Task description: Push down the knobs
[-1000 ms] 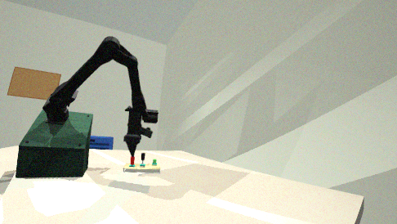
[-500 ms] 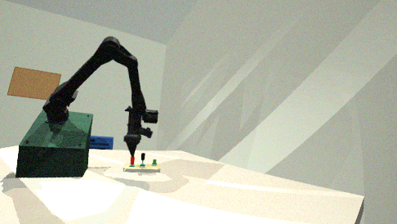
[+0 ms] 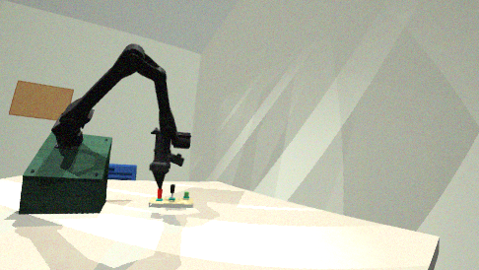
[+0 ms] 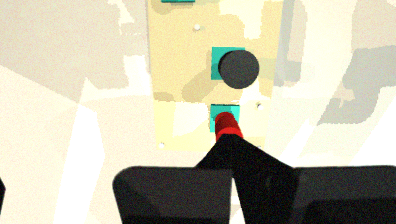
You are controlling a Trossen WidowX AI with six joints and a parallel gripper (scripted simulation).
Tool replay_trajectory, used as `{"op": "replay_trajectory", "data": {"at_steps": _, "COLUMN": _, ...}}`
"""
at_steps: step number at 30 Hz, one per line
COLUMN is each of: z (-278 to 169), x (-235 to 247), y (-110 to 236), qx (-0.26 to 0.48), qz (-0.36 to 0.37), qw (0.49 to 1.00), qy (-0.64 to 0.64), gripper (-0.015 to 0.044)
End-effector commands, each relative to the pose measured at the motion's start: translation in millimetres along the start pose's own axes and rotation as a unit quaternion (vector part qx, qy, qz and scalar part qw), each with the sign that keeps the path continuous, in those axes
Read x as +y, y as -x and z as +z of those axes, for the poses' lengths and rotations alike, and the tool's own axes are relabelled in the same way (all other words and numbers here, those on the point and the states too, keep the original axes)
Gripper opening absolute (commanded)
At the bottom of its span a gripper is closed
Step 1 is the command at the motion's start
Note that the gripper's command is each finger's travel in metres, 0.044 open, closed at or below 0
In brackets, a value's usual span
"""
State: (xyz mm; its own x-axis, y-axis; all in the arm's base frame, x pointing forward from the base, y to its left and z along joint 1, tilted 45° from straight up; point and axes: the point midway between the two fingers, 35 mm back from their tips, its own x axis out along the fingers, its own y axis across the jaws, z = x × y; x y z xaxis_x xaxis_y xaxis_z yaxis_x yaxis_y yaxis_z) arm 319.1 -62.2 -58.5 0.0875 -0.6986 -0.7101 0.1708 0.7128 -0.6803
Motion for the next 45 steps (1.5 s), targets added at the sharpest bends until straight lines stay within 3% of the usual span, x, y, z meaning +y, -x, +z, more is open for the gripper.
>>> {"op": "replay_trajectory", "data": {"at_steps": 1, "z": 1.9, "x": -2.1, "y": -2.8, "qx": 0.006, "qz": 0.0, "qw": 1.0, "qy": -0.013, "gripper": 0.0}}
{"op": "replay_trajectory", "data": {"at_steps": 17, "z": 2.1, "x": -2.0, "y": 21.3, "qx": 0.006, "qz": 0.001, "qw": 1.0, "qy": -0.013, "gripper": 0.0}}
{"op": "replay_trajectory", "data": {"at_steps": 25, "z": -0.2, "x": -2.1, "y": 15.0, "qx": 0.009, "qz": -0.003, "qw": 1.0, "qy": -0.008, "gripper": 0.021}}
{"op": "replay_trajectory", "data": {"at_steps": 33, "z": 47.7, "x": -3.3, "y": 64.6, "qx": 0.005, "qz": 0.002, "qw": 1.0, "qy": -0.014, "gripper": 0.0}}
{"op": "replay_trajectory", "data": {"at_steps": 41, "z": 48.8, "x": -3.5, "y": 66.2, "qx": 0.005, "qz": 0.002, "qw": 1.0, "qy": -0.014, "gripper": 0.0}}
{"op": "replay_trajectory", "data": {"at_steps": 45, "z": 48.6, "x": -3.6, "y": 46.1, "qx": 0.005, "qz": 0.001, "qw": 1.0, "qy": -0.014, "gripper": 0.0}}
